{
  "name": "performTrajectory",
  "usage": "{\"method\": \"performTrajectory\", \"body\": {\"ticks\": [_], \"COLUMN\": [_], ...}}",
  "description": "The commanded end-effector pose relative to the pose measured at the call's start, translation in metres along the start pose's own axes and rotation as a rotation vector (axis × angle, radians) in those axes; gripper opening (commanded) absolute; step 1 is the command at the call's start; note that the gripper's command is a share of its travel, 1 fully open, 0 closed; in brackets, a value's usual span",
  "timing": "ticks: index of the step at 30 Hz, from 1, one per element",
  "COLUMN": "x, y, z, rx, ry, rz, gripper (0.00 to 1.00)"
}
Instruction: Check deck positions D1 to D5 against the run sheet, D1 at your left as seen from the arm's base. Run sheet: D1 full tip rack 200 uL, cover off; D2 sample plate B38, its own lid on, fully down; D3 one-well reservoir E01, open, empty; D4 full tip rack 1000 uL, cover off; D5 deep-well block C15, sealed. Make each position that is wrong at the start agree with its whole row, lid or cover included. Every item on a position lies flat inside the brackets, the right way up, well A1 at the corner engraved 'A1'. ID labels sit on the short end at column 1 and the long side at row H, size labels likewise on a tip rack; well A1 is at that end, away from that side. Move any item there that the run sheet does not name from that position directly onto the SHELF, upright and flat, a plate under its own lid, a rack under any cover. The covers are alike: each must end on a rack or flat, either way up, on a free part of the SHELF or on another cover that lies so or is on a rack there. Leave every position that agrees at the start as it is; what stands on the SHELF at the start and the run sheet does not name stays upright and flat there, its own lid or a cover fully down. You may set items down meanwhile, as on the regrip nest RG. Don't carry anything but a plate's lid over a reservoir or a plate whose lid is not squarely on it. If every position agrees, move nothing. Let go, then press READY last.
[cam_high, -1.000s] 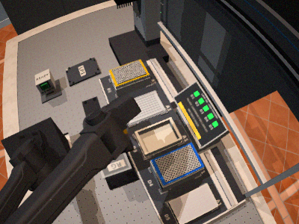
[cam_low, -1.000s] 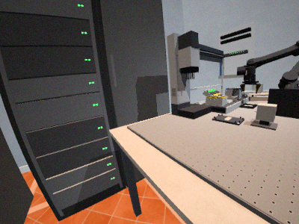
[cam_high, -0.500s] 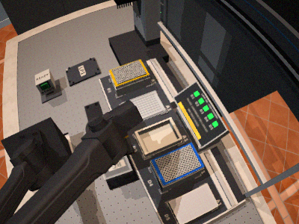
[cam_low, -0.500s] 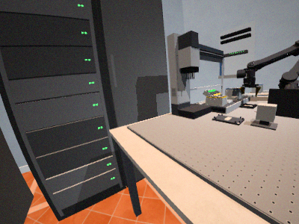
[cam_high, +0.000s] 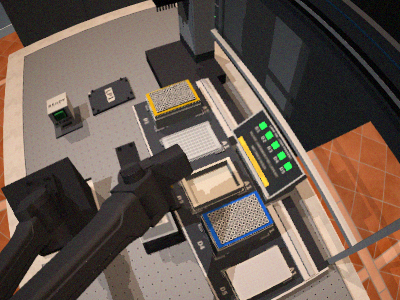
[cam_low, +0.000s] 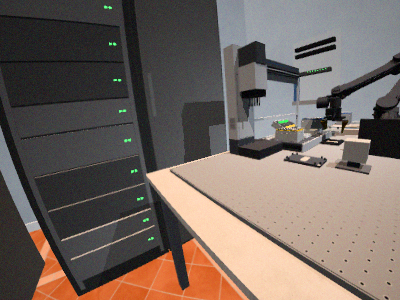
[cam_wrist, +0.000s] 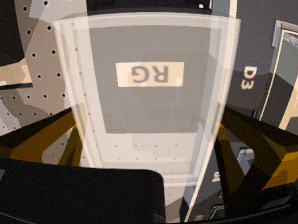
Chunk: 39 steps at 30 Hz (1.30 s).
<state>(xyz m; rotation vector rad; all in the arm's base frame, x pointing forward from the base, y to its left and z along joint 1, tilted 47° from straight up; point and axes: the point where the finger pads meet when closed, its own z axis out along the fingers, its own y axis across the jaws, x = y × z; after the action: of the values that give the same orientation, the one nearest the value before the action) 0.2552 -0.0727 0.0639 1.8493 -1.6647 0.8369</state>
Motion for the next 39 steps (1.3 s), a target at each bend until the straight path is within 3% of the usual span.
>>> {"method": "performTrajectory", "body": {"ticks": [1,4,25,29,39], "x": [0.0,0.003,0.0,-0.001,0.002], "y": [-0.005,-0.013,-0.004,-0.014,-0.012], "z": [0.007,0.005,0.04,0.034,0.033], "rx": [0.006,0.018,0.005,0.032,0.028], "ry": [-0.001,-0.003,-0.003,-0.003,-0.003], "rz": [-0.014,-0.002,-0.015,-0.018,-0.002], "gripper": [0.0,0.0,0.0,0.0,0.0]}}
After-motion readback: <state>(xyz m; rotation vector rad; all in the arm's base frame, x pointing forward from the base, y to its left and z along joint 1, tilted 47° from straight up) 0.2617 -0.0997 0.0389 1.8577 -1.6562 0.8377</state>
